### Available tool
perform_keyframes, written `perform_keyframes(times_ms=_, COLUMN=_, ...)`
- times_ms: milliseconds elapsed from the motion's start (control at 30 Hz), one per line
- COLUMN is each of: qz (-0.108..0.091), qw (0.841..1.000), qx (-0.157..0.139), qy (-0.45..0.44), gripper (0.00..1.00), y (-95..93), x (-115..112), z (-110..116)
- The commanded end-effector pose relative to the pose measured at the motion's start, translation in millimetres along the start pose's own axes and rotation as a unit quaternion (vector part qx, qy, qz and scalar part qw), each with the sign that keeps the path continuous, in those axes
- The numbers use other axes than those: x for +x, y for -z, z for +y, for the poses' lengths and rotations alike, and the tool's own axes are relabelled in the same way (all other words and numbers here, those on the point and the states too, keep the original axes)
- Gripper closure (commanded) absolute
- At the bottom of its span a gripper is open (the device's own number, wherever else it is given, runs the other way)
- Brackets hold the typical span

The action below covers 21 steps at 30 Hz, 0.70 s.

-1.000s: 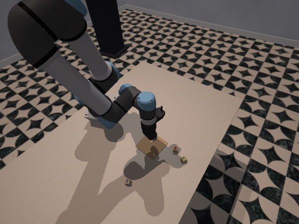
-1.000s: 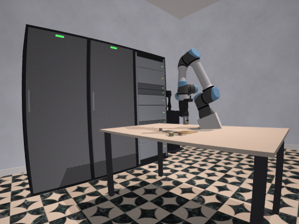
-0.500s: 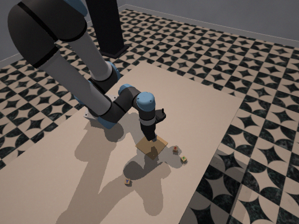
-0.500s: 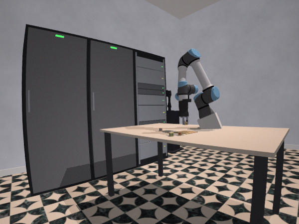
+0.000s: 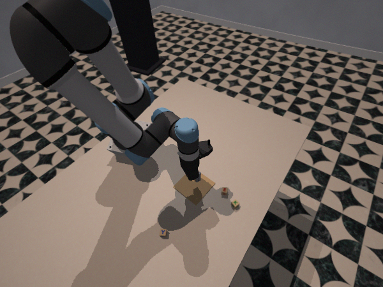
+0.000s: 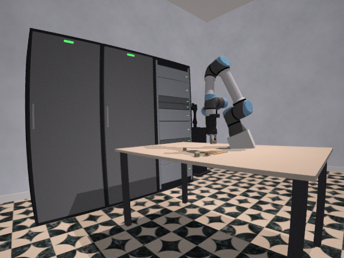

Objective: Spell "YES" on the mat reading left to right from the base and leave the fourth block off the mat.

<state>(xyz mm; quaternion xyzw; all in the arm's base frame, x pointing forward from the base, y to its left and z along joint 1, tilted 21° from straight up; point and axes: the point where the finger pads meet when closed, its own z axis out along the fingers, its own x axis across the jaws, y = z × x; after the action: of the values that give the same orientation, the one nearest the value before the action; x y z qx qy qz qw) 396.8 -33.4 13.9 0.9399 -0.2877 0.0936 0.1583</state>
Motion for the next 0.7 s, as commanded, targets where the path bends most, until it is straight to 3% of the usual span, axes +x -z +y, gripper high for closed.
perform_keyframes(times_ms=0, qz=-0.002, qw=1.0, qx=0.008, qy=-0.001, gripper=0.51, y=-1.1, x=-1.6, z=1.1)
perform_keyframes(times_ms=233, qz=-0.003, qw=0.999, qx=0.037, qy=-0.001, gripper=0.51, y=-1.7, x=-2.1, z=1.2)
perform_keyframes(times_ms=667, qz=-0.003, qw=0.984, qx=0.178, qy=-0.001, gripper=0.51, y=-2.2, x=-2.5, z=1.6)
